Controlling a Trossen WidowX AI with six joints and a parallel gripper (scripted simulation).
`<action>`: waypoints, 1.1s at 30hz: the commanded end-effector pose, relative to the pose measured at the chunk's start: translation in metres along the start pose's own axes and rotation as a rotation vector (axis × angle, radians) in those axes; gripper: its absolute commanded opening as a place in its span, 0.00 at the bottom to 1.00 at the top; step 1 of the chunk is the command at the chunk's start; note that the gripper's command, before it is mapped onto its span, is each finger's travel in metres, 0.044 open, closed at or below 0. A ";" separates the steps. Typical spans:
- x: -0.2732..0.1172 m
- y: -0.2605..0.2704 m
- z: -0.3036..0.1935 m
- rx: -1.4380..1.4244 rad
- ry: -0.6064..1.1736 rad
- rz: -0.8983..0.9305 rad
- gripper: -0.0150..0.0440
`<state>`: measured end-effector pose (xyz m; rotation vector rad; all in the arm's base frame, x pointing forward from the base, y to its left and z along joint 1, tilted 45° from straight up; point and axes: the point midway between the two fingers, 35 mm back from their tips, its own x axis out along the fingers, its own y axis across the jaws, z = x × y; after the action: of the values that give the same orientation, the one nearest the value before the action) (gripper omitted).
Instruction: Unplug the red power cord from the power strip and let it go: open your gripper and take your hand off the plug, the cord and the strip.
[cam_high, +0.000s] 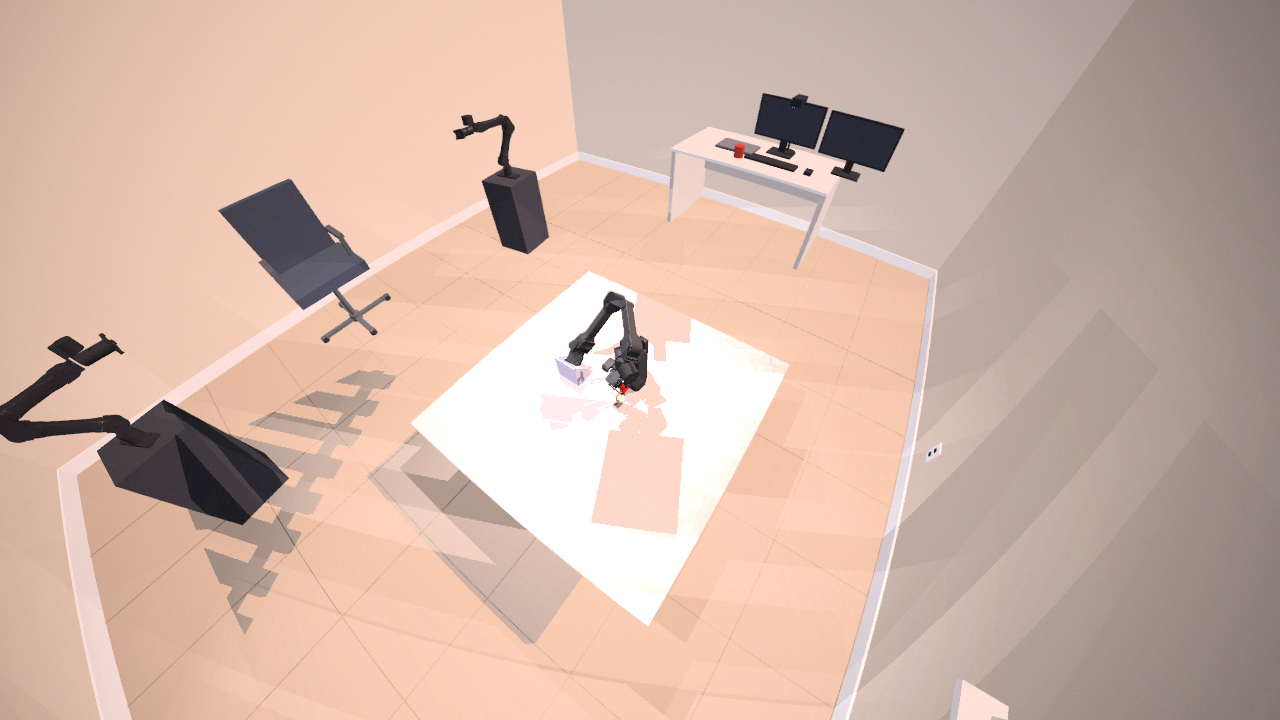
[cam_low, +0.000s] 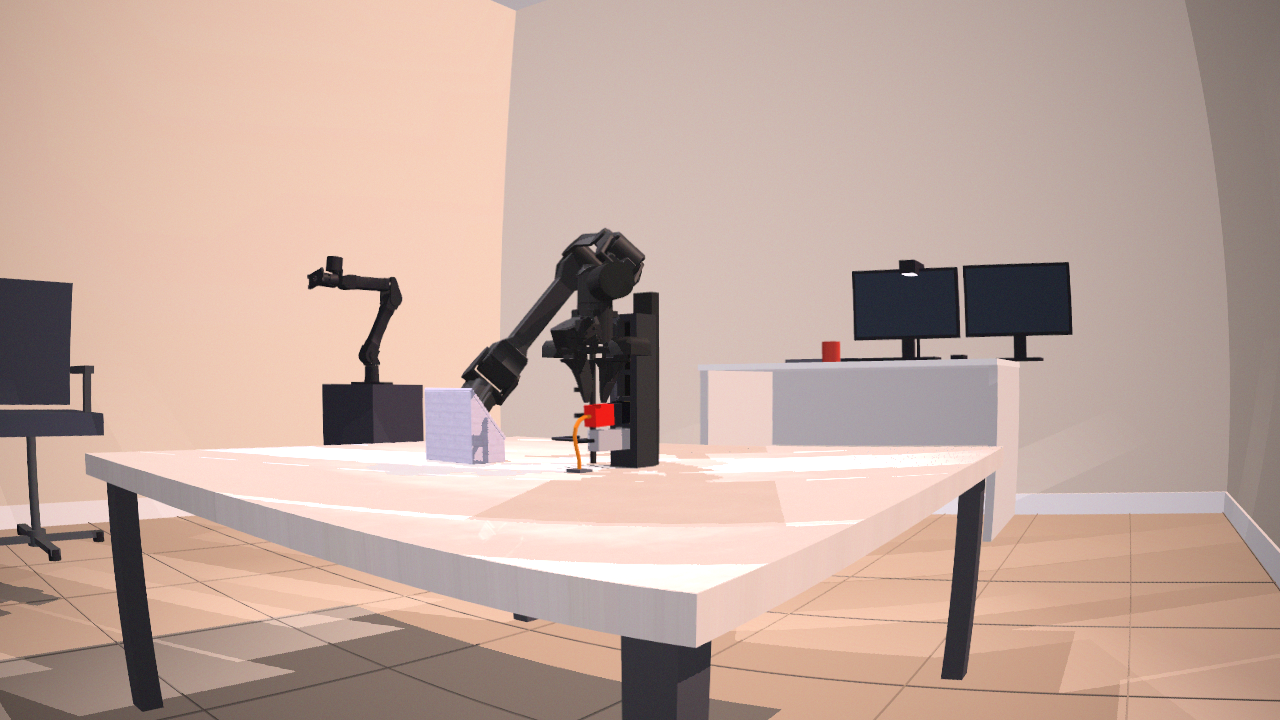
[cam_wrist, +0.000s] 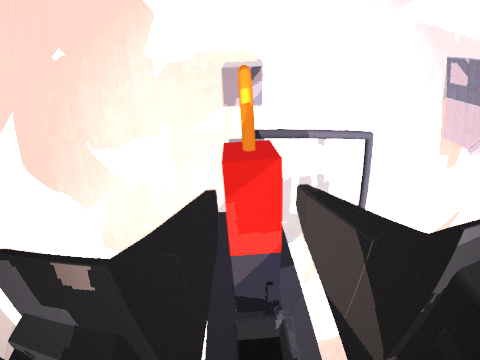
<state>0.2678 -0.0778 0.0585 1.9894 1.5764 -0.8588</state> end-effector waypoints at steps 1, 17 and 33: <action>0.002 0.000 -0.002 0.004 0.004 -0.002 0.53; 0.010 0.000 -0.001 0.001 0.001 -0.002 0.35; 0.009 0.001 0.012 0.002 -0.001 -0.001 0.25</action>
<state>0.2698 -0.0704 0.0508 1.9990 1.5917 -0.8383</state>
